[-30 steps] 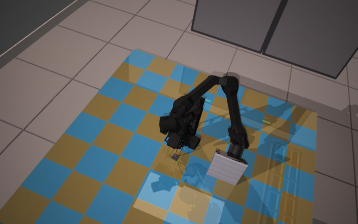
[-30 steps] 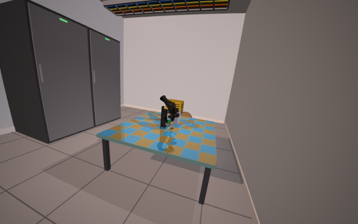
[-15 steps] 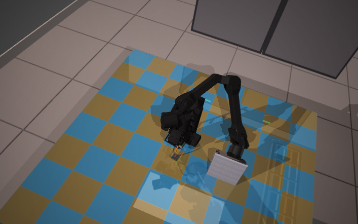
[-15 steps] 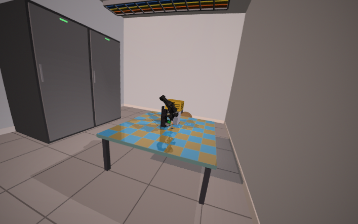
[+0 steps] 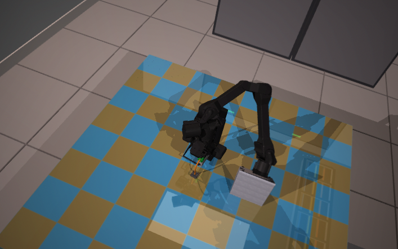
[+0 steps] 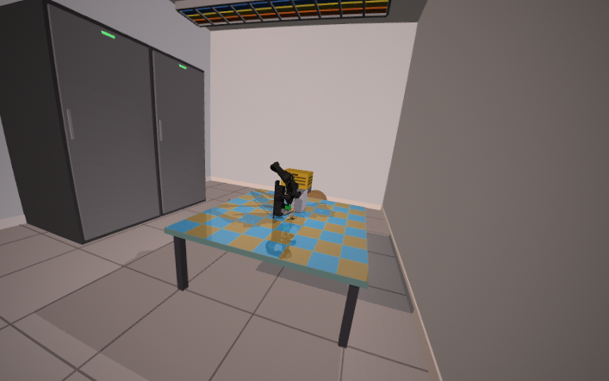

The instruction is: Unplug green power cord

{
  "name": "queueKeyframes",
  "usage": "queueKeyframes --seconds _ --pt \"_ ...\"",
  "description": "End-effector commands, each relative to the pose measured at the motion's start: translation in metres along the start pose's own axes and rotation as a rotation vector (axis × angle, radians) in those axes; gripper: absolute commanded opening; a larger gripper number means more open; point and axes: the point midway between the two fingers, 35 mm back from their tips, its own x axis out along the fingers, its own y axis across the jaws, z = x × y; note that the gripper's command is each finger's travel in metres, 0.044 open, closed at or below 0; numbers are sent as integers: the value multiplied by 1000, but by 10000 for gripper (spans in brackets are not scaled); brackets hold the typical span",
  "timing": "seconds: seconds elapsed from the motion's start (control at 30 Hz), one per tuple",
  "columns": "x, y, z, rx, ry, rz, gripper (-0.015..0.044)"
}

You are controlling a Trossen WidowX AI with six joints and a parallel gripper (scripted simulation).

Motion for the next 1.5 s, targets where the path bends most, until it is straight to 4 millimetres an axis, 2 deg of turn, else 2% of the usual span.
queueKeyframes --seconds 0.0,0.7,0.83,1.1,1.47 --pt "2 3 -5 -11 9 4 160" --pt "14 3 -5 -11 10 4 160" --pt "12 1 -5 -2 3 3 55" --pt "12 1 -5 -2 3 3 2" --pt "11 0 8 -4 2 3 0"
